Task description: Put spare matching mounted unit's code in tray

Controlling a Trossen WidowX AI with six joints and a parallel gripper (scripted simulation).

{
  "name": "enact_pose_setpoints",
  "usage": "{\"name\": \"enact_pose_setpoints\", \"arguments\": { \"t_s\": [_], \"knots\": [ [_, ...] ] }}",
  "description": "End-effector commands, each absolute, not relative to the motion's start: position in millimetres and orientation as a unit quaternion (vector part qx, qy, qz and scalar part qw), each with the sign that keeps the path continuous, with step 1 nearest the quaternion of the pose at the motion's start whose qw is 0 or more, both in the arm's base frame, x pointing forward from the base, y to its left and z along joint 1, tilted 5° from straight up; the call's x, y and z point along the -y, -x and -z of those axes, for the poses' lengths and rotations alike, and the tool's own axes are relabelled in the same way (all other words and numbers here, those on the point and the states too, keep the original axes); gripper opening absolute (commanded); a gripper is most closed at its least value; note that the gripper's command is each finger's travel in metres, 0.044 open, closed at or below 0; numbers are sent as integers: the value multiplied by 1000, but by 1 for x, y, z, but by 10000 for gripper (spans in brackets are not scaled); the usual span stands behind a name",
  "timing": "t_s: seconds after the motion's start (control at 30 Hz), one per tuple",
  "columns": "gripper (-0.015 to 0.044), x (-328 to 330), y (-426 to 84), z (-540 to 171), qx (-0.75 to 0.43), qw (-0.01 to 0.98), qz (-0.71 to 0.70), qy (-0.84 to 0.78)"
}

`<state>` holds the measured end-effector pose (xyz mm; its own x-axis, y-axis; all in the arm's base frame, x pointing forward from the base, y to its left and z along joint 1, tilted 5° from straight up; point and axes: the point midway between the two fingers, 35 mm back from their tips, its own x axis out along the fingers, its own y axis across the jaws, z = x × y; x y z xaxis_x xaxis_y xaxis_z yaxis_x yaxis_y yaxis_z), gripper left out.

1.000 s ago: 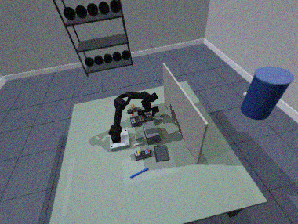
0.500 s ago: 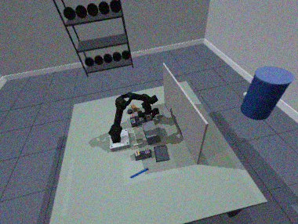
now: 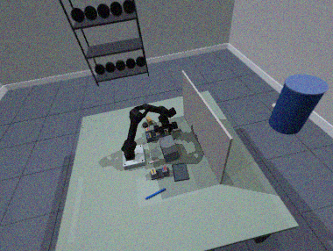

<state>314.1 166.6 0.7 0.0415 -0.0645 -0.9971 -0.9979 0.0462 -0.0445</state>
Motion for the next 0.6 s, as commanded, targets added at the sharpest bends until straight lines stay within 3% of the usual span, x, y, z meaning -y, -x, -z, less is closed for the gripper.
{"name": "enact_pose_setpoints", "arguments": {
  "t_s": [0.0,0.1,0.27,0.57],
  "knots": [
    [142,-167,-314,-1,-516,506,-461,514],
    [122,-167,-314,-1,-516,506,-461,514],
    [0,-167,-314,-1,-516,506,-461,514],
    [0,-167,-314,-5,-516,506,-461,514]
  ]
}}
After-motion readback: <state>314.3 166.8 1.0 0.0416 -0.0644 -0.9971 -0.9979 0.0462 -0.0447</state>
